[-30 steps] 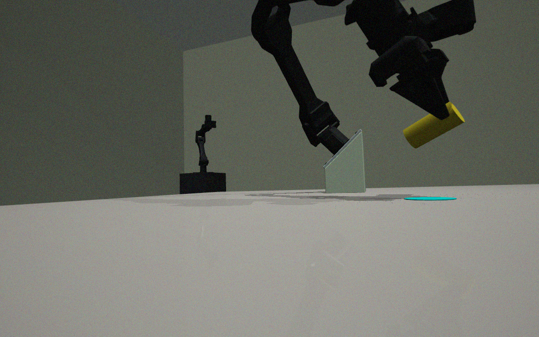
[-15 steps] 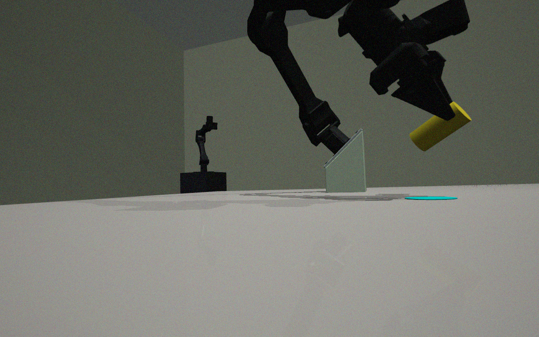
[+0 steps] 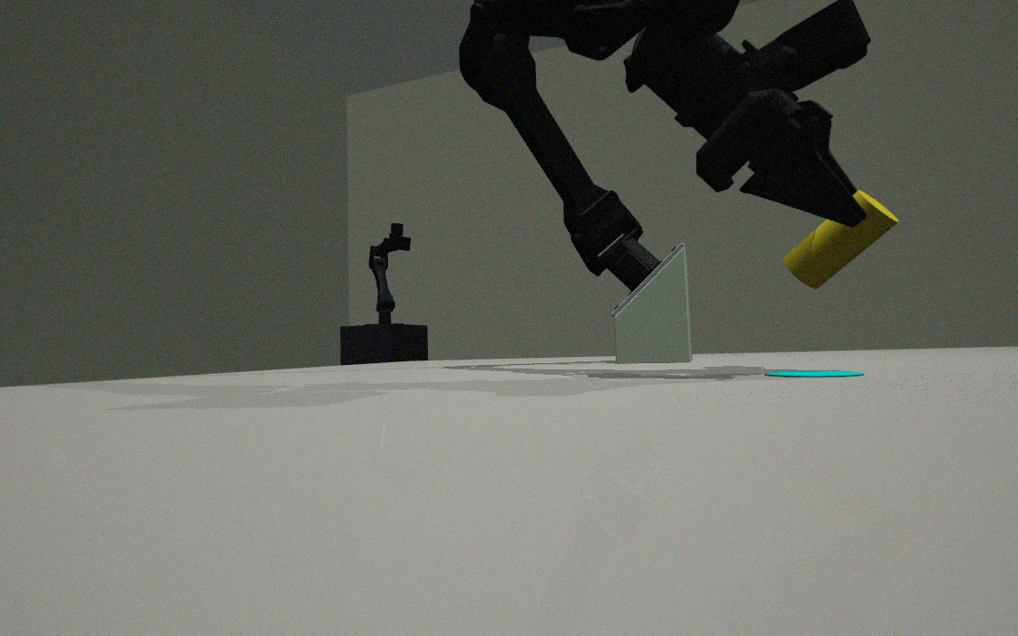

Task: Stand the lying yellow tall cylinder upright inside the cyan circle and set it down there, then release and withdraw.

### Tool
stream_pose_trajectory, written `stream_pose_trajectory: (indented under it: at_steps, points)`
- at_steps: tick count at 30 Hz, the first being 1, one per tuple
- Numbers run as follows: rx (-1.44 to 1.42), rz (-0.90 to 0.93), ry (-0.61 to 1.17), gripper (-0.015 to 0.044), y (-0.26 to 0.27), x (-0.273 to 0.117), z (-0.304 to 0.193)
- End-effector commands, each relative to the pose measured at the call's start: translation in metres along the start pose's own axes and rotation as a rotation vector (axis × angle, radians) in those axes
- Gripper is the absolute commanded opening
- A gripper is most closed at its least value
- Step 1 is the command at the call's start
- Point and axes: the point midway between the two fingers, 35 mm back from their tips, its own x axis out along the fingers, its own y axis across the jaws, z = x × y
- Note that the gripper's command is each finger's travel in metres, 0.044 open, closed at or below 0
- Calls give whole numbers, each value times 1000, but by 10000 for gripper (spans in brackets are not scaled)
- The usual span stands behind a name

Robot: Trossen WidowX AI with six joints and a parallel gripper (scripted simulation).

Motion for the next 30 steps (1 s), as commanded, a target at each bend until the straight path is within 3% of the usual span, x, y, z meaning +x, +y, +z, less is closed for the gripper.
stream_pose_trajectory:
  at_steps: [1,30]
  points:
    - [-10,1,-39,105,0,-3,2]
    - [-44,8,-258,105,-3,-7,1]
